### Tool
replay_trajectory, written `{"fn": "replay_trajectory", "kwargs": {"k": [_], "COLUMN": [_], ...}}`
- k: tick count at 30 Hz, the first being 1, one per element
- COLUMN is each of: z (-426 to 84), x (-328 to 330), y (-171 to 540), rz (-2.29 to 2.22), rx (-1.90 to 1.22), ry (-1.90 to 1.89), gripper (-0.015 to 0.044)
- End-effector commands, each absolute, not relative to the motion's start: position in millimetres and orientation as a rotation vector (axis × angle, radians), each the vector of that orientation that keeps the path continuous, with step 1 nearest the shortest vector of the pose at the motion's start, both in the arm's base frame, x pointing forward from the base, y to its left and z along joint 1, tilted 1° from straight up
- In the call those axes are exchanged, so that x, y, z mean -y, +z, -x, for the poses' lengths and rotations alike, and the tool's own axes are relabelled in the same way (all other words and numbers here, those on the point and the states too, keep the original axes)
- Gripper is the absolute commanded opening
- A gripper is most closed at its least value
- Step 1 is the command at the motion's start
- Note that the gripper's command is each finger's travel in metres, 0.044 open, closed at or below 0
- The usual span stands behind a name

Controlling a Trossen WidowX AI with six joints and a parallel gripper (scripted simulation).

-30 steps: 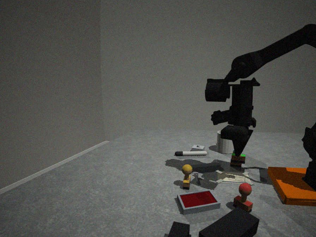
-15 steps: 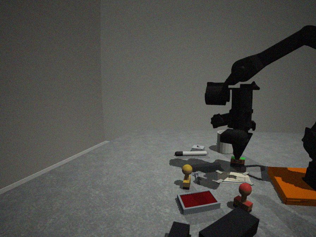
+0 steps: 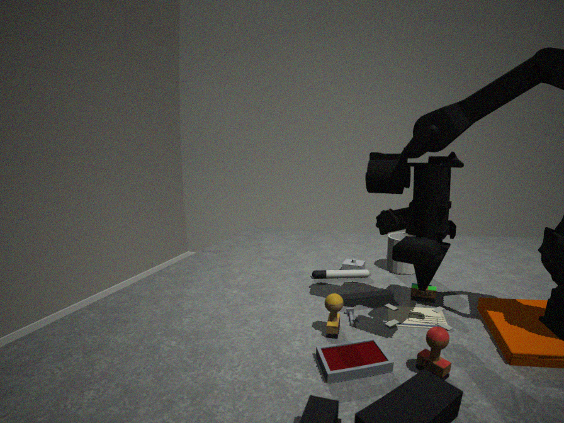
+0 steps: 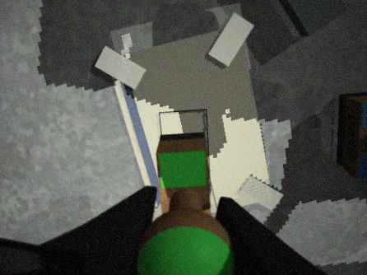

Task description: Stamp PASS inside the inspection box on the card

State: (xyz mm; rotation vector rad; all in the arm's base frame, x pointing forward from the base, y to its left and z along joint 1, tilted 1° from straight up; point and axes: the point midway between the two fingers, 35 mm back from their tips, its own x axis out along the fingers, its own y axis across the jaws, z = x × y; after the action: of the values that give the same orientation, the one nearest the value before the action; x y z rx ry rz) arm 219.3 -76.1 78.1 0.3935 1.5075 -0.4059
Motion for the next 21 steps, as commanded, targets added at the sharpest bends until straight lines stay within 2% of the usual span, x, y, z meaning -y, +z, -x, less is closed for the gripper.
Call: {"fn": "replay_trajectory", "kwargs": {"k": [1,21], "z": [-218,-218], "x": [76,76], "y": [74,61], "rz": [-0.388,-0.388], "rx": [-1.512,-1.509], "ry": [-0.403,-0.403], "gripper": [0.0,0.0]}}
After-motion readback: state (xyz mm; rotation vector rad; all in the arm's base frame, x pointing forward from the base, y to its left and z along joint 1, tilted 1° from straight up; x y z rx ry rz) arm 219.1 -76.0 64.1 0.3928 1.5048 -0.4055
